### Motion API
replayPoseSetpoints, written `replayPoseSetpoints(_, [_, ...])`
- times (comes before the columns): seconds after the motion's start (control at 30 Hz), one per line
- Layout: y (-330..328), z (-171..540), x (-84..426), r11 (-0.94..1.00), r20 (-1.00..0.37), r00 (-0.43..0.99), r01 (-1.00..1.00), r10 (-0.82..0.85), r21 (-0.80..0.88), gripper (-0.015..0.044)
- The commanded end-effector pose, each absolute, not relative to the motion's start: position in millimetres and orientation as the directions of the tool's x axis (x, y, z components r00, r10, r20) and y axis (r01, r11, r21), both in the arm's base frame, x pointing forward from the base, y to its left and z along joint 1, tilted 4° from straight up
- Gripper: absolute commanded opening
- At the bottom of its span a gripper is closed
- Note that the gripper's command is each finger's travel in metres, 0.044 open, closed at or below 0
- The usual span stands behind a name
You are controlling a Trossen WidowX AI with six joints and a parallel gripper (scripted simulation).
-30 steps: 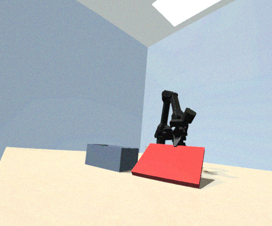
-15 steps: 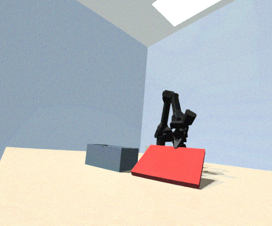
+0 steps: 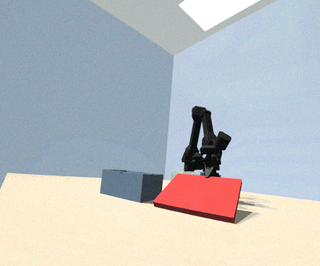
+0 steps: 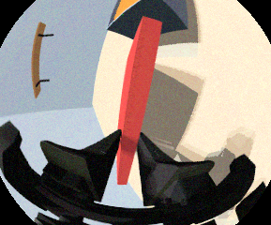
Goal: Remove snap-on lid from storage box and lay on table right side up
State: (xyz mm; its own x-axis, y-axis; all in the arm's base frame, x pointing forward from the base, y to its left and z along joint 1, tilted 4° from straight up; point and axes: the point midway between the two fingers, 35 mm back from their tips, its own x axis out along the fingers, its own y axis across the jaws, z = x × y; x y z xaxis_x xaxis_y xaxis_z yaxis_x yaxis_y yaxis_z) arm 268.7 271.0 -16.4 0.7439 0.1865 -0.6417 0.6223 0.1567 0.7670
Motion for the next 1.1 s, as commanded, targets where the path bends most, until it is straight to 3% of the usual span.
replayPoseSetpoints(0.0, [262.3, -34.1, 264.9, 0.181, -0.673, 0.721, 0.649, 0.164, 0.739, 0.0000])
replayPoseSetpoints(0.83, [261.3, -53.9, 264.1, 0.181, -0.673, 0.721, 0.649, 0.164, 0.739, 0.0000])
replayPoseSetpoints(1.07, [269.8, -39.4, 267.9, 0.180, -0.673, 0.722, 0.648, 0.165, 0.740, 0.0184])
